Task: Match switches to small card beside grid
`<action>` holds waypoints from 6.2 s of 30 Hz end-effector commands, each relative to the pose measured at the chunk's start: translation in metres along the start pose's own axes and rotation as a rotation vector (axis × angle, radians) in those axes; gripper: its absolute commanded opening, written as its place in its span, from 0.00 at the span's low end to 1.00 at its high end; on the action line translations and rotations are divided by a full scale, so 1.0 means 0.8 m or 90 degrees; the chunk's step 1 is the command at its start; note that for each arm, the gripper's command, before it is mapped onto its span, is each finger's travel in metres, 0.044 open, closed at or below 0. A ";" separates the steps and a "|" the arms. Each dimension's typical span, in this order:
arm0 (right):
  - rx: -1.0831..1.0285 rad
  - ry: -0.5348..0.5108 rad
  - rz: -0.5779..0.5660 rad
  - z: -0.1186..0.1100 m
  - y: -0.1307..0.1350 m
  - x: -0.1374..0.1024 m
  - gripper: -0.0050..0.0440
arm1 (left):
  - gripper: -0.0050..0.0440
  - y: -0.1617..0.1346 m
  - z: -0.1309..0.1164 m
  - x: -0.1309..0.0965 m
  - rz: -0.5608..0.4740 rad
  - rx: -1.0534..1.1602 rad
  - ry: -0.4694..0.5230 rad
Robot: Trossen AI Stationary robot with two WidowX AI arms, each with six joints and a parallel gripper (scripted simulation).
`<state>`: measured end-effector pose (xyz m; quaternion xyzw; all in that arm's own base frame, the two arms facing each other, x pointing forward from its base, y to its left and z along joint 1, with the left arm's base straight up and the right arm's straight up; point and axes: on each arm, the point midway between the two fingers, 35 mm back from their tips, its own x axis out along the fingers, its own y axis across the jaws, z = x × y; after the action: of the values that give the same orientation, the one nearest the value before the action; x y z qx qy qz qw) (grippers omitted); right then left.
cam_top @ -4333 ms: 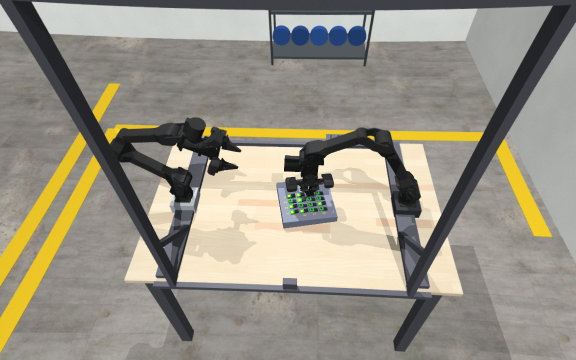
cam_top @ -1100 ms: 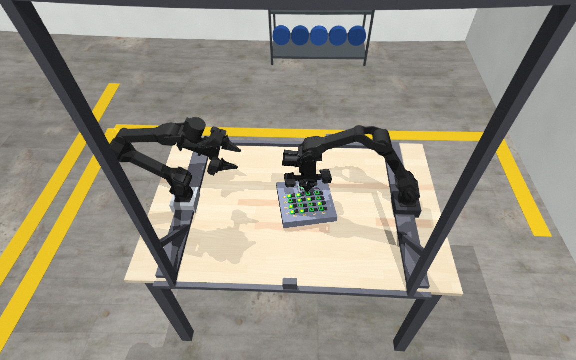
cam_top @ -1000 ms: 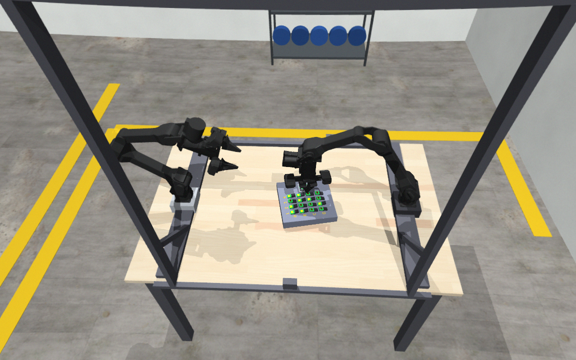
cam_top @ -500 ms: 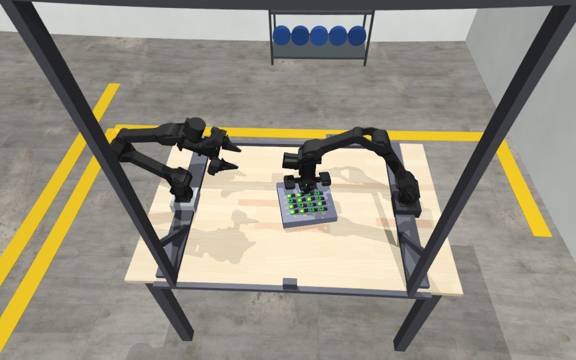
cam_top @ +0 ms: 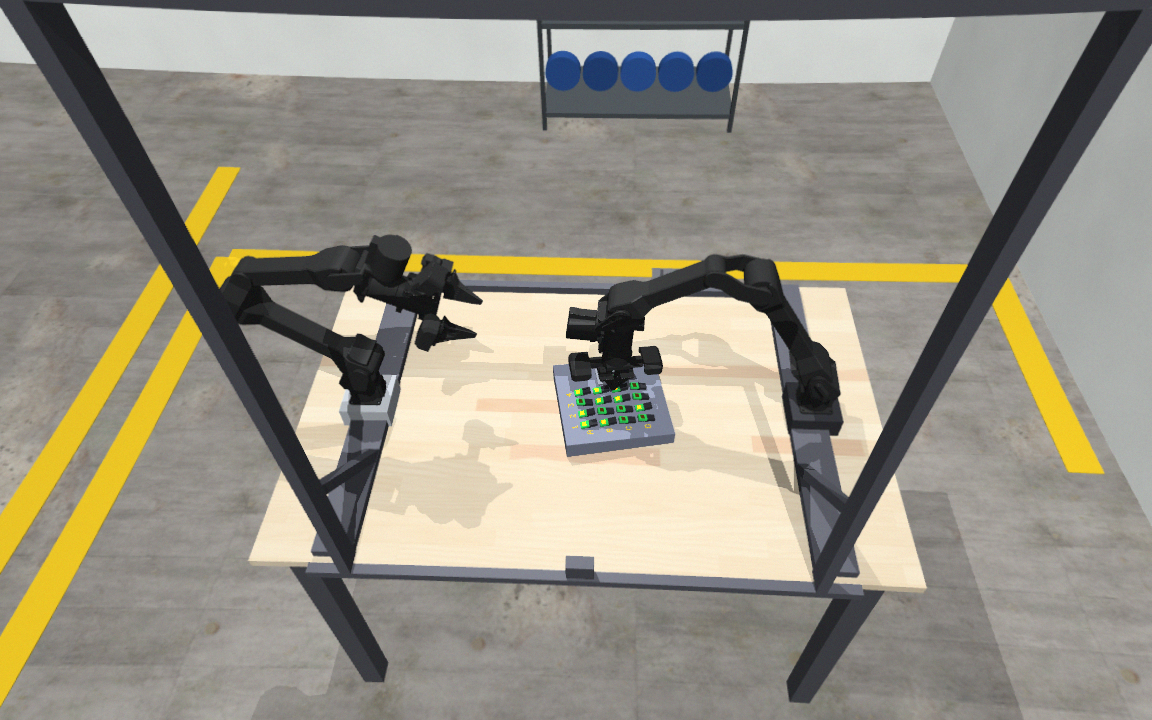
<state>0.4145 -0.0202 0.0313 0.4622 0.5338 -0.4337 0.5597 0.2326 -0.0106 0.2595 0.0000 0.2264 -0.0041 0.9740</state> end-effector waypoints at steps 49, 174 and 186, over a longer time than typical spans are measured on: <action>0.001 -0.001 -0.005 -0.070 -0.089 -0.048 0.00 | 0.92 0.001 0.006 -0.004 0.004 -0.001 -0.010; 0.000 0.001 -0.004 -0.035 -0.049 -0.005 0.00 | 0.92 0.001 0.006 -0.004 0.004 -0.001 -0.010; 0.000 0.001 -0.002 -0.034 -0.053 0.002 0.00 | 0.92 0.001 0.006 -0.004 0.004 -0.001 -0.010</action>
<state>0.3708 -0.0010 0.0303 0.4633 0.5339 -0.4335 0.5590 0.2326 -0.0106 0.2595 0.0000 0.2264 -0.0041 0.9740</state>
